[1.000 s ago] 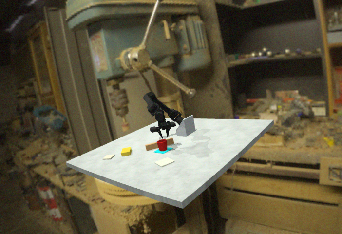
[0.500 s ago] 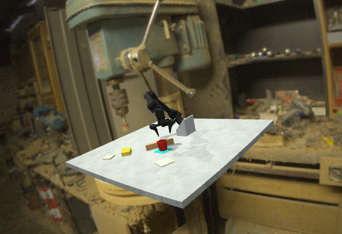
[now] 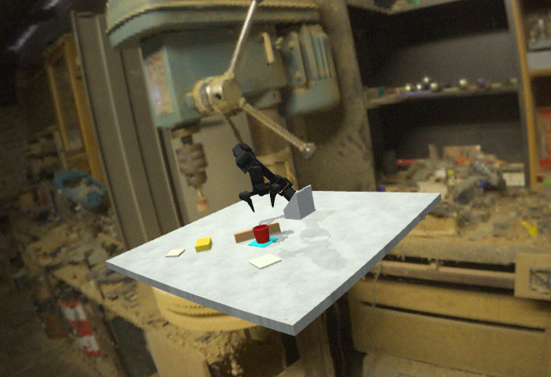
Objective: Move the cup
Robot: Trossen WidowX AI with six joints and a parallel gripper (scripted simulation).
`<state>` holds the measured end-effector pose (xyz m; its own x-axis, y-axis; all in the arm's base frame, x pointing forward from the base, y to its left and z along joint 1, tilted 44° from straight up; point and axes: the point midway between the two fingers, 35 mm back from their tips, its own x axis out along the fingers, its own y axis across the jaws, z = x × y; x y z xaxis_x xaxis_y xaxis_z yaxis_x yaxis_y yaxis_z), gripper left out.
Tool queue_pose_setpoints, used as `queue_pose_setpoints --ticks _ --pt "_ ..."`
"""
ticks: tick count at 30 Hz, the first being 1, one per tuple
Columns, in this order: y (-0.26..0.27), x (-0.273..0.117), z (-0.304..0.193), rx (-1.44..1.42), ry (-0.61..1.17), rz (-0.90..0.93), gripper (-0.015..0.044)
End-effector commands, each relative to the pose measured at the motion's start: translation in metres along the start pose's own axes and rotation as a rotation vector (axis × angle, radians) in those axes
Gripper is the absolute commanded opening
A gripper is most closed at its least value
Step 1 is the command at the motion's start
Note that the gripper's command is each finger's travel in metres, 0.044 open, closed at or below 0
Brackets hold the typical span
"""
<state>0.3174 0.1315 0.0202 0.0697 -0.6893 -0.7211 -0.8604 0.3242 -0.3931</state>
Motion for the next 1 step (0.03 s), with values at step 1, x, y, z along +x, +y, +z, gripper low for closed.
queue_pose_setpoints --ticks 1 --pt "0.0000 0.0012 -0.0003 -0.001 0.001 0.000 0.0440"
